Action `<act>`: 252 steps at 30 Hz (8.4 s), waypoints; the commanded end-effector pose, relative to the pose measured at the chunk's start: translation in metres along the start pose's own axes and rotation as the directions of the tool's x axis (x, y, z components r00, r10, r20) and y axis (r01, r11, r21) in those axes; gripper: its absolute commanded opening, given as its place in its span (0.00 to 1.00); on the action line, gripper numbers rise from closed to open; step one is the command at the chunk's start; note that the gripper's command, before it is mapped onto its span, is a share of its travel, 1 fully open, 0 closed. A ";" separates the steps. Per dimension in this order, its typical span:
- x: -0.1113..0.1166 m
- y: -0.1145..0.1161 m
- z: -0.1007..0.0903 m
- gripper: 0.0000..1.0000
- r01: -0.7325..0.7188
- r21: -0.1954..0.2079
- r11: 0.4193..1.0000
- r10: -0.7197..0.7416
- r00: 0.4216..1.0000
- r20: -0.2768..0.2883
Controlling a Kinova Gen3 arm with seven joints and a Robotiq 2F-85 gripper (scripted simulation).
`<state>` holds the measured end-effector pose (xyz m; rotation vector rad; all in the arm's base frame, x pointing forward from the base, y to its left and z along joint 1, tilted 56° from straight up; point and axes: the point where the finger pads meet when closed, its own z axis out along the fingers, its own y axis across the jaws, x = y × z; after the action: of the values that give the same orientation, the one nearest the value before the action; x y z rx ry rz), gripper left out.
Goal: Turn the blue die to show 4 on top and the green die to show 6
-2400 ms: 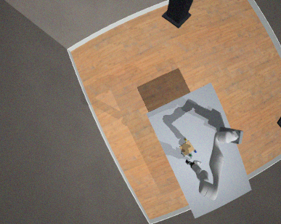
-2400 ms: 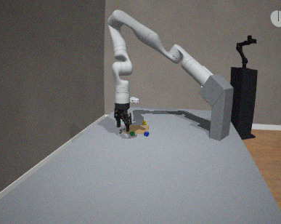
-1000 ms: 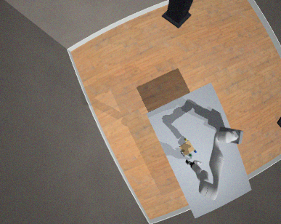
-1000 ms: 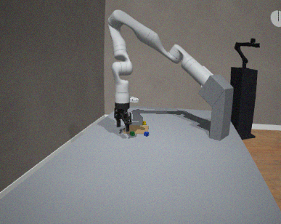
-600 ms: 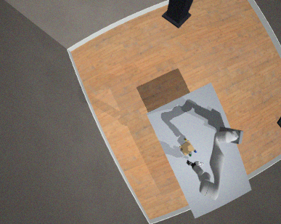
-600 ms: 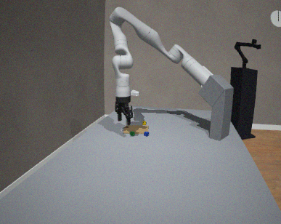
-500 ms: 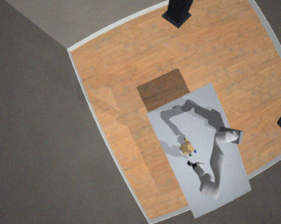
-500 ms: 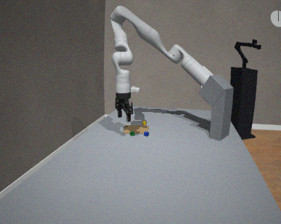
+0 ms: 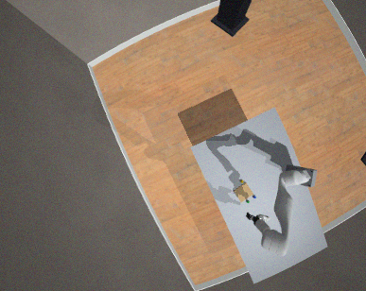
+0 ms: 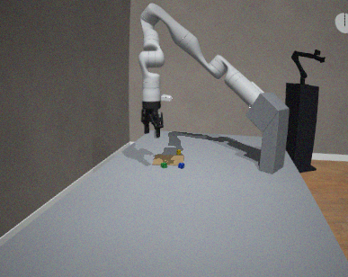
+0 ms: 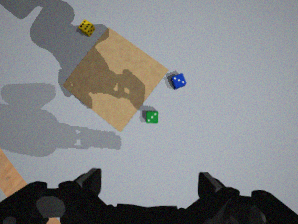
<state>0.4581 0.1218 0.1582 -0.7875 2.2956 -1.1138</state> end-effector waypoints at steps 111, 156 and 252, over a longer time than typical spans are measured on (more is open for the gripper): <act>0.108 0.047 0.036 1.00 0.930 0.052 -0.363 -0.932 -0.363 -0.007; 0.121 0.043 0.058 1.00 -0.243 0.002 -0.970 0.243 -0.970 -0.016; 0.122 0.042 0.086 0.35 -0.374 0.001 -0.927 0.374 -0.927 -0.008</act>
<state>0.4090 0.0208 0.0584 1.8962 1.1105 0.3928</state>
